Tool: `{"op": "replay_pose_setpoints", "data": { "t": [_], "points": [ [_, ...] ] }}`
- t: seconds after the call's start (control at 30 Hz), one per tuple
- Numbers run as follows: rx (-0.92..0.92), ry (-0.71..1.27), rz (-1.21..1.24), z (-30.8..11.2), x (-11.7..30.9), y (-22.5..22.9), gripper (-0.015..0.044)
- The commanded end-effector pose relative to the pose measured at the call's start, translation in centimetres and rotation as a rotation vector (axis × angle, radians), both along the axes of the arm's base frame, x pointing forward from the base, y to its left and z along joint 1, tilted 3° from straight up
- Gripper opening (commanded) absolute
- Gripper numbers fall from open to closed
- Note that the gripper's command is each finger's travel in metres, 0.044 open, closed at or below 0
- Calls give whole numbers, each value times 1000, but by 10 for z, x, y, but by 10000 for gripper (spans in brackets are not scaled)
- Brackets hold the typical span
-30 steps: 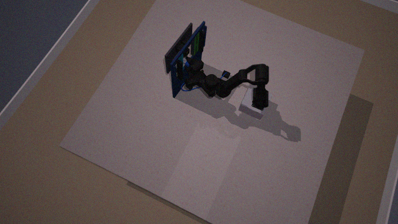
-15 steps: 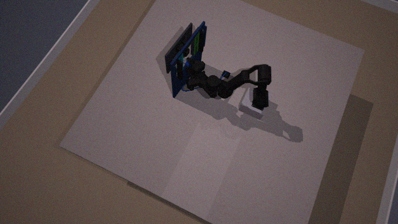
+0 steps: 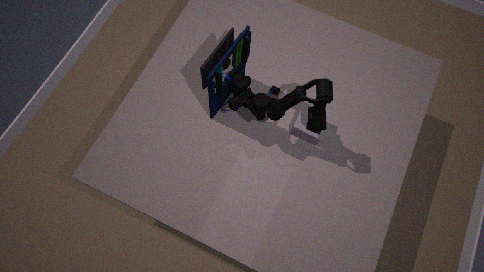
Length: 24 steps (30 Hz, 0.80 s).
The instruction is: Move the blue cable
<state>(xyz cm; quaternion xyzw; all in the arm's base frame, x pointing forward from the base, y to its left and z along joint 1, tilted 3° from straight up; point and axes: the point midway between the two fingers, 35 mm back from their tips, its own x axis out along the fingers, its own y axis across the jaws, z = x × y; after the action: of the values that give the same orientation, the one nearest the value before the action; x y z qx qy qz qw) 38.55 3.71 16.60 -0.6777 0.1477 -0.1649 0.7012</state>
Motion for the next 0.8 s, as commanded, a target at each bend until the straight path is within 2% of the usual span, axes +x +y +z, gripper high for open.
{"op": "replay_pose_setpoints", "data": {
  "t": [0.0,0.77],
  "points": [
    [-1,4,-4,0,-3,1,440],
    [1,4,-4,3,1,19,440]
  ]
}}
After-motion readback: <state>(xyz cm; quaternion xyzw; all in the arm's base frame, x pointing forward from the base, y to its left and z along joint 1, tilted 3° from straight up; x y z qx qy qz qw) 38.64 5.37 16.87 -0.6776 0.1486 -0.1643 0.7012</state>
